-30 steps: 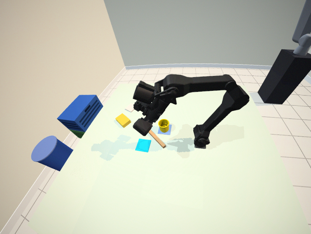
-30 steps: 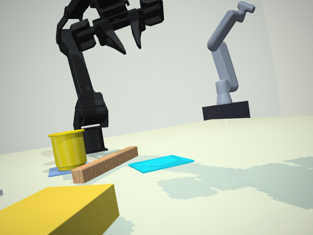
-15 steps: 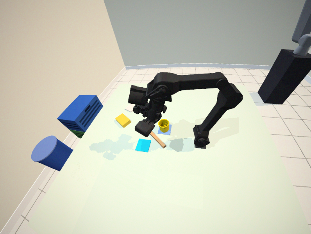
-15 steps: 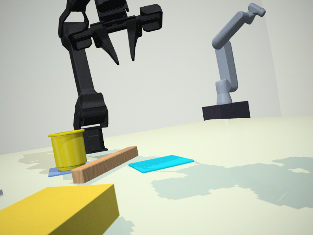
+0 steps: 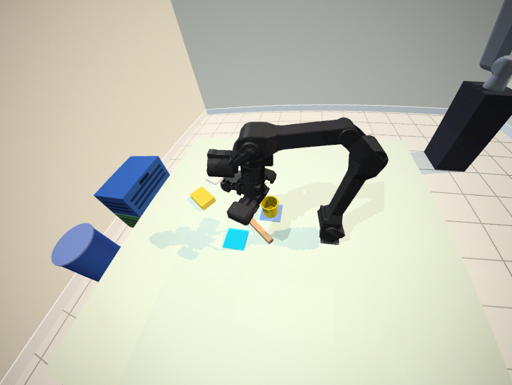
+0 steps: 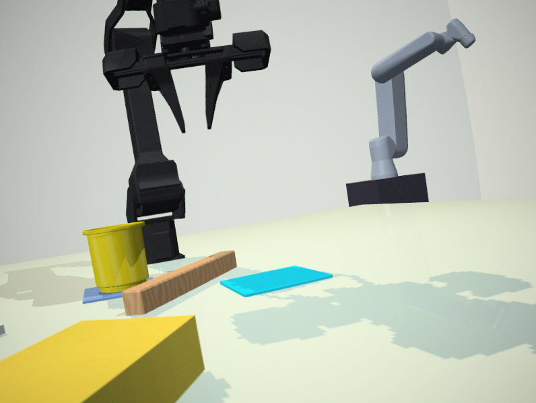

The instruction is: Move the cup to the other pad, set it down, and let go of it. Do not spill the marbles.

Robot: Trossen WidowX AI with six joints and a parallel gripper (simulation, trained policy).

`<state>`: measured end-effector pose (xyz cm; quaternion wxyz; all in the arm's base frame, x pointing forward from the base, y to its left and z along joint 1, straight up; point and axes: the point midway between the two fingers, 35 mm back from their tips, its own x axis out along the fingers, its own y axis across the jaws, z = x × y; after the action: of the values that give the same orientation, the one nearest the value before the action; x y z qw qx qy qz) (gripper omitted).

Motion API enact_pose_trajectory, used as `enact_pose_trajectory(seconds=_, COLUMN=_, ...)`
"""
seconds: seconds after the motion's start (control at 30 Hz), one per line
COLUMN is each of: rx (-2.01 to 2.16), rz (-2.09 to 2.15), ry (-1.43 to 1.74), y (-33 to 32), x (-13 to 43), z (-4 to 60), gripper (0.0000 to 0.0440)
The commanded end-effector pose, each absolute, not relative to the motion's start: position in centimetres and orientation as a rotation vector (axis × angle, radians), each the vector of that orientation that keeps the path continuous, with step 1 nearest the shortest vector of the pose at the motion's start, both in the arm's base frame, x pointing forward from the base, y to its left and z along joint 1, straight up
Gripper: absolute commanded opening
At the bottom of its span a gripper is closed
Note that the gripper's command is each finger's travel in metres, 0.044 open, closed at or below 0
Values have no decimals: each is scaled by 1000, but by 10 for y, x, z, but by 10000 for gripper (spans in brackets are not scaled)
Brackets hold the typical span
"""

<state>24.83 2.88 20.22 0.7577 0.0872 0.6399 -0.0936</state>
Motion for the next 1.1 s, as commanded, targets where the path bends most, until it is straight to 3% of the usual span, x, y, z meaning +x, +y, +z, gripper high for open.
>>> enact_pose_trajectory(seconds=0.0, rx=170, rz=-224, ry=1447, y=22, x=246, z=195, gripper=125)
enact_pose_trajectory(seconds=1.07, rx=148, rz=-315, ry=1630, y=-21, x=233, z=141, gripper=173)
